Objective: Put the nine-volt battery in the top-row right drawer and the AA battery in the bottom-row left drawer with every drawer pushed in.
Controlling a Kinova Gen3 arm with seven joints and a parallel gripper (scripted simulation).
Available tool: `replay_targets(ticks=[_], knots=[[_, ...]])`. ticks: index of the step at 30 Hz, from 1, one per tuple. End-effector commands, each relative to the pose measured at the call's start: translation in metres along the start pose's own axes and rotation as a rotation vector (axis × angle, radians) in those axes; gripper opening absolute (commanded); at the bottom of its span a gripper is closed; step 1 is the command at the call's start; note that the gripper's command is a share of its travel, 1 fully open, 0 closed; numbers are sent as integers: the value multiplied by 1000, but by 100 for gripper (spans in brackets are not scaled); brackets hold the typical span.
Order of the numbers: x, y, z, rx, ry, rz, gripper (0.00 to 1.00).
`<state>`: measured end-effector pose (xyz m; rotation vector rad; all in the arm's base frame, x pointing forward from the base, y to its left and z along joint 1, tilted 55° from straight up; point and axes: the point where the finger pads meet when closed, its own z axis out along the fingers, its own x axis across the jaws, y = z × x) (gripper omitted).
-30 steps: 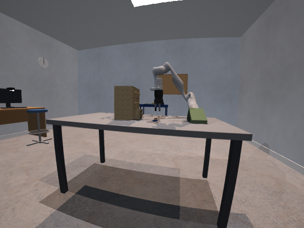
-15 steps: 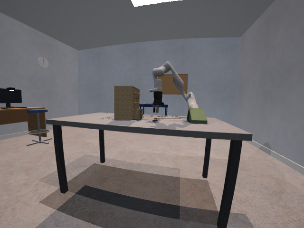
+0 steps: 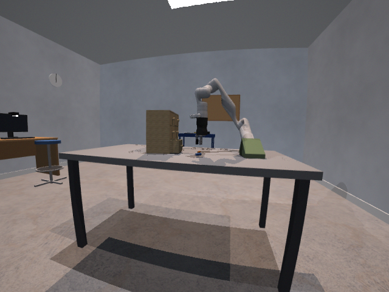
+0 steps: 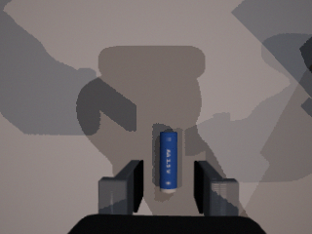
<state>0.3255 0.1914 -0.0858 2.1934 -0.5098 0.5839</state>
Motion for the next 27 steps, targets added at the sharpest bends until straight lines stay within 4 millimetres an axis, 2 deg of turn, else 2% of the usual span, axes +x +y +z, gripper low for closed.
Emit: replay_targets(ticks=[1, 3, 4, 27], knots=[[0, -1, -1, 2, 0, 0, 67], [0, -1, -1, 2, 0, 0, 67], [0, -1, -1, 2, 0, 0, 61], [0, -1, 0, 2, 0, 0, 61]])
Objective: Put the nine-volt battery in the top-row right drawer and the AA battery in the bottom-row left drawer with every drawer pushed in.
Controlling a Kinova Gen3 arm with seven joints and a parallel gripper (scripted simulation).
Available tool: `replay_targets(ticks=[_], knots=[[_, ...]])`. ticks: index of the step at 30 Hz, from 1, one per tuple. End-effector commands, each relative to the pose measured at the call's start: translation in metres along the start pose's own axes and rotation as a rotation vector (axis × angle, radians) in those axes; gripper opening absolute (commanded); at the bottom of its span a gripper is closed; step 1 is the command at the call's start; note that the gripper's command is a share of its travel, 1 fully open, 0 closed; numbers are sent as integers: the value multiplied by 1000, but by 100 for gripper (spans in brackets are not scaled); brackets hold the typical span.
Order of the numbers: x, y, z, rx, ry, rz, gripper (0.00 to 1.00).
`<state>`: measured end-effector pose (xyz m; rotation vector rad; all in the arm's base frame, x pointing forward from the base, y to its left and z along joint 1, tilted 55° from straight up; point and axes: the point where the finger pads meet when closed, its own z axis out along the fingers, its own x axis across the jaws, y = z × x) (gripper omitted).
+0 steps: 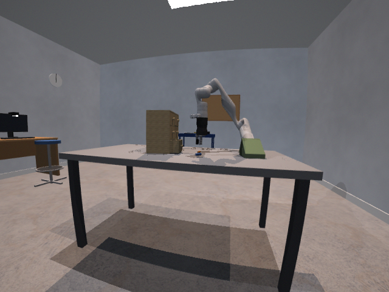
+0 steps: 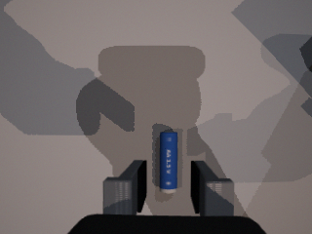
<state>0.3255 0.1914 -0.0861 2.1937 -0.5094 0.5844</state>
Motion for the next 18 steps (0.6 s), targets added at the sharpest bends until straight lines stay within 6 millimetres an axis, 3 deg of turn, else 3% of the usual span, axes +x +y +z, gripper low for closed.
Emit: replay_targets(ticks=[1, 9, 18], knots=[[0, 0, 0, 2, 0, 0, 61], [0, 0, 8, 2, 0, 0, 61], [0, 0, 30, 2, 0, 0, 61]])
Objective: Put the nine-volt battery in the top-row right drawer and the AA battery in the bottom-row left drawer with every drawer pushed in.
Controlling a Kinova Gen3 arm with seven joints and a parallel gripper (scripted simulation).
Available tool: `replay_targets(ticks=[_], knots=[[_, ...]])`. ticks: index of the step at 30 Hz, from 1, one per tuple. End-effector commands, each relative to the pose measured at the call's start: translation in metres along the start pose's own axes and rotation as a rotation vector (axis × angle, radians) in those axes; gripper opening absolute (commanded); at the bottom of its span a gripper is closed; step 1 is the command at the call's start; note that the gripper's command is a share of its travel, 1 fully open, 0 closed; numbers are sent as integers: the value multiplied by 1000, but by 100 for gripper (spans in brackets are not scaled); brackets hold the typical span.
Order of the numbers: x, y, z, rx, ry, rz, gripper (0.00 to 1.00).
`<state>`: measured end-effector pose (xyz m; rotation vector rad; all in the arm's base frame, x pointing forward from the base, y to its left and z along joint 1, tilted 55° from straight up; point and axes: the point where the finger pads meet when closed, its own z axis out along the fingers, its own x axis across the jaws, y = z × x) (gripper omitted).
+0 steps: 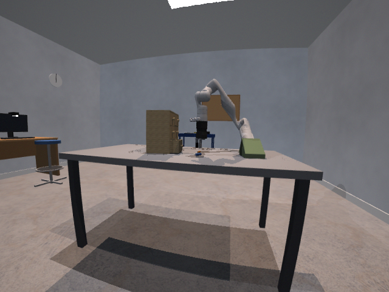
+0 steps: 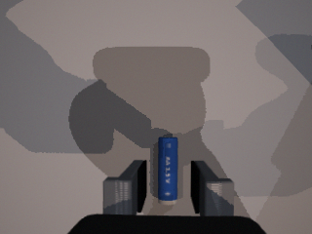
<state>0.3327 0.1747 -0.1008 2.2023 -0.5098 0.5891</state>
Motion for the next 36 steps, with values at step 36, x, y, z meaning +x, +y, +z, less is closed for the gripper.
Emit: replay_targets(ticks=[36], knots=[[-1, 2, 28, -8, 0, -2, 61]])
